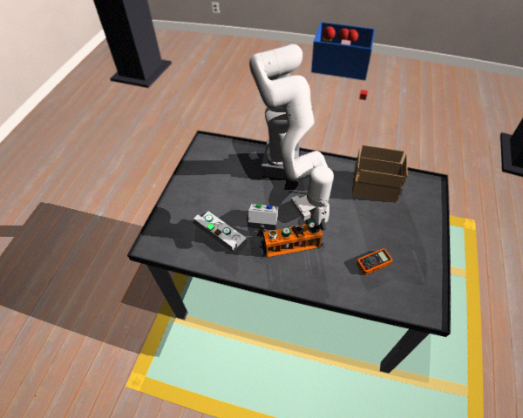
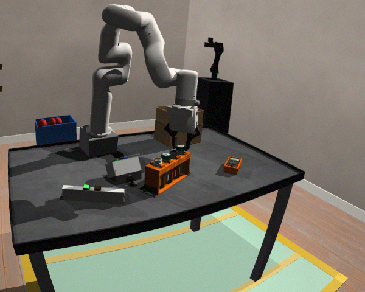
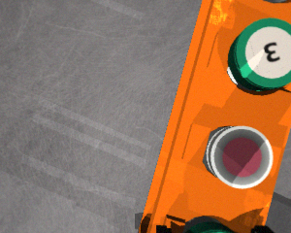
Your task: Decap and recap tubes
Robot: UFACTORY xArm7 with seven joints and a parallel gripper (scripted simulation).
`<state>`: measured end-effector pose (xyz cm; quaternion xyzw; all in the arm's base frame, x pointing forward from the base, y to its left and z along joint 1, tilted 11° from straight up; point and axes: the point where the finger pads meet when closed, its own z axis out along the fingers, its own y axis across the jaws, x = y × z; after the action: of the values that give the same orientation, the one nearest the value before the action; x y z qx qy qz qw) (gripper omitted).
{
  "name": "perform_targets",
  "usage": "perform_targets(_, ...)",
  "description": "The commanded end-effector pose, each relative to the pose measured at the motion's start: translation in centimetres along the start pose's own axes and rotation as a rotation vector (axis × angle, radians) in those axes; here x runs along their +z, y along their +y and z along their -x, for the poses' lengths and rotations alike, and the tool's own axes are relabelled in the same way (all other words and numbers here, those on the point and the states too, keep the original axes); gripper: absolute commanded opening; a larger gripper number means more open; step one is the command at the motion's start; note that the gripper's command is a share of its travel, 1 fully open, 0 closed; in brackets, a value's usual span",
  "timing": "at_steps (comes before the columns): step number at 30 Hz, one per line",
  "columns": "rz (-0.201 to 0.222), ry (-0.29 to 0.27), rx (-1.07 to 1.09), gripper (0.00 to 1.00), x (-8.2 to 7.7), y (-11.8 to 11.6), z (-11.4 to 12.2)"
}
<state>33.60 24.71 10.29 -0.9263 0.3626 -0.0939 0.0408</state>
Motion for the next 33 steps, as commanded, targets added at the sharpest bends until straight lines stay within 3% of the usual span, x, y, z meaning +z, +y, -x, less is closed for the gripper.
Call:
perform_targets(1, -0.006, -0.03, -0.123, 0.46, -0.1, -0.12, -0.04)
perform_targets(5, -0.006, -0.03, -0.123, 0.46, -0.1, -0.12, -0.04)
perform_targets(6, -0.006, -0.03, -0.123, 0.0, -0.1, -0.12, -0.04)
perform_targets(20, -0.006, -0.03, -0.123, 0.0, -0.1, -0.12, -0.04)
perform_targets(33, 0.0, -0.031, 0.244, 0.0, -0.05, -0.12, -0.04)
